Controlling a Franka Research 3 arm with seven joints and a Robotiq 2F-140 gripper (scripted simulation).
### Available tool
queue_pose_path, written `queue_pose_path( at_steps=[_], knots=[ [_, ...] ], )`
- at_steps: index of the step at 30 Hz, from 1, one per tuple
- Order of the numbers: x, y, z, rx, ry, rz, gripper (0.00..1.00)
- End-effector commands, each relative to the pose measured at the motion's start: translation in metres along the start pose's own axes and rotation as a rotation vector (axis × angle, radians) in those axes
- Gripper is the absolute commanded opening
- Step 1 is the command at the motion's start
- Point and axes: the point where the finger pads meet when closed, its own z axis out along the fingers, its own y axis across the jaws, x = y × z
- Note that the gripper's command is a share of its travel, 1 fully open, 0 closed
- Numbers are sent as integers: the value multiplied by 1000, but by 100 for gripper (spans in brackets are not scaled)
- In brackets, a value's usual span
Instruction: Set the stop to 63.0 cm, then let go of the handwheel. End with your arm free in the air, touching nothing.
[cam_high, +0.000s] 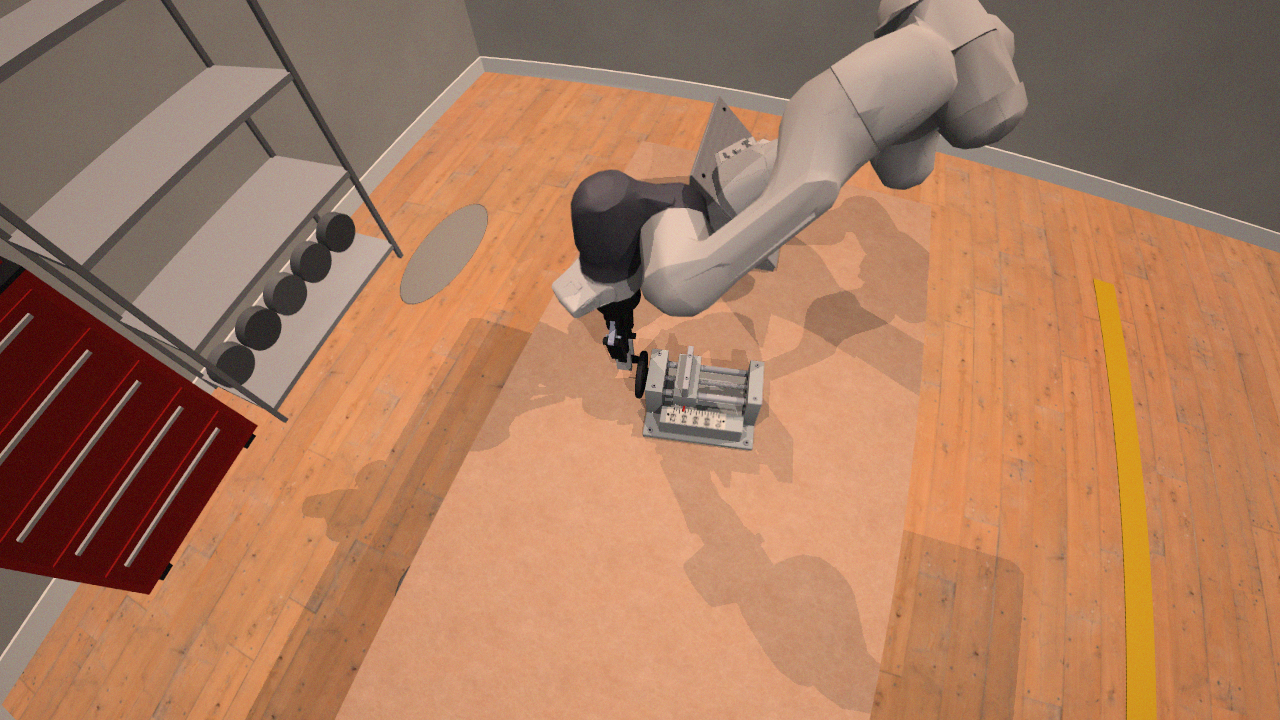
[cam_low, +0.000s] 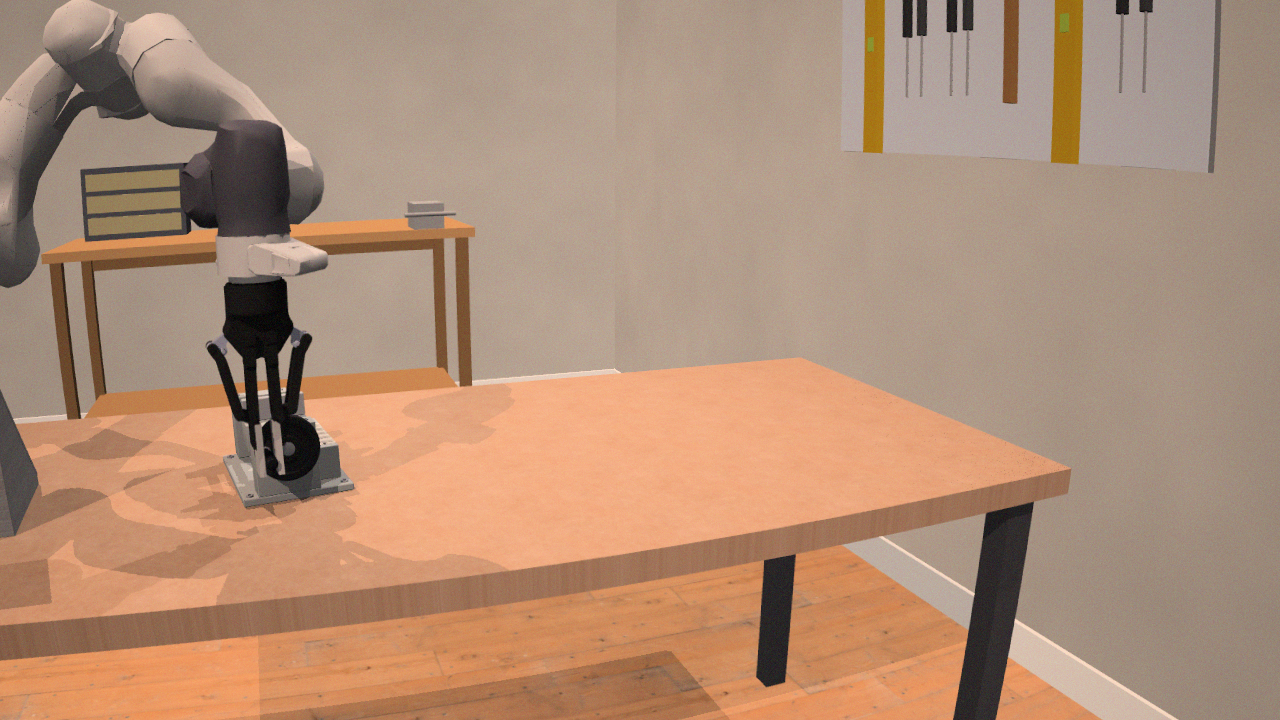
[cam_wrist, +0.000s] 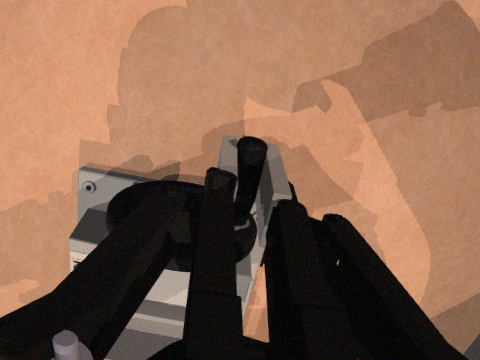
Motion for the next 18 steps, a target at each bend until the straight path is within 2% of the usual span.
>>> queue_pose_path(
  at_steps=[1, 18],
  knots=[
    [0, -1, 7, 2, 3, -7, 4],
    [0, -15, 26, 2, 3, -7, 4]
  ],
)
